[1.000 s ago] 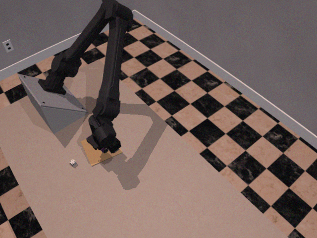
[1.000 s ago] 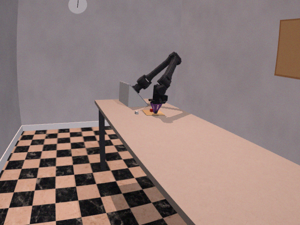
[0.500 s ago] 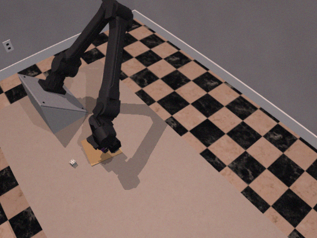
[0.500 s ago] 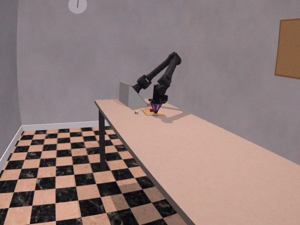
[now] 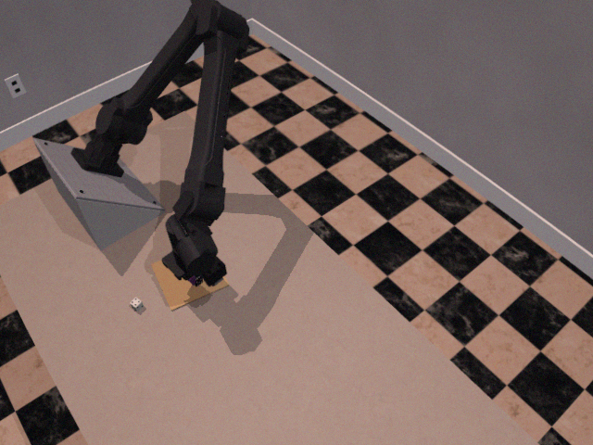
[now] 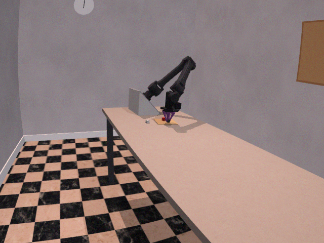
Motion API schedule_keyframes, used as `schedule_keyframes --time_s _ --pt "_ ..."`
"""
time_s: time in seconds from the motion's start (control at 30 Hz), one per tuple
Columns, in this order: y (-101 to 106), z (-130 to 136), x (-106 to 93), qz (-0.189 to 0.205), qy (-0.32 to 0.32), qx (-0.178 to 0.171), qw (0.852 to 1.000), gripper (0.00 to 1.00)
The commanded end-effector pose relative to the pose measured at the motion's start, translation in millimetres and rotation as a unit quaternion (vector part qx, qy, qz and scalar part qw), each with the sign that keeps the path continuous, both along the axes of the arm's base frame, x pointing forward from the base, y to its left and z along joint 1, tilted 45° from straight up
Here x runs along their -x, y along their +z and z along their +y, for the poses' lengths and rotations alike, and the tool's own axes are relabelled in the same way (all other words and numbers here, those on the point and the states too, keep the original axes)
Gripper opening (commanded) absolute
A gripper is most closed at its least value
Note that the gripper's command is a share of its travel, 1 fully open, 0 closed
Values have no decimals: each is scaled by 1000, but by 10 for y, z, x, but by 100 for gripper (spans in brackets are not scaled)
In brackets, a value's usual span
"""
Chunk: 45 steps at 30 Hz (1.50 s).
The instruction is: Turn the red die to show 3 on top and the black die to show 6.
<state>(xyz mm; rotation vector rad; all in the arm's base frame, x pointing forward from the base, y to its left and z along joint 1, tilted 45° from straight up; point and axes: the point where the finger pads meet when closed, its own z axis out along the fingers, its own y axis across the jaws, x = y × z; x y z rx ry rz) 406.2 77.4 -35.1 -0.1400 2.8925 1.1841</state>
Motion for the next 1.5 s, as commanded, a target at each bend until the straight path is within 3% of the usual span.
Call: schedule_keyframes --time_s 0.0,1.47 --pt "138 -19 -151 -26 -7 1 1000 15" --pt "163 6 -186 -30 -3 1 1000 15"
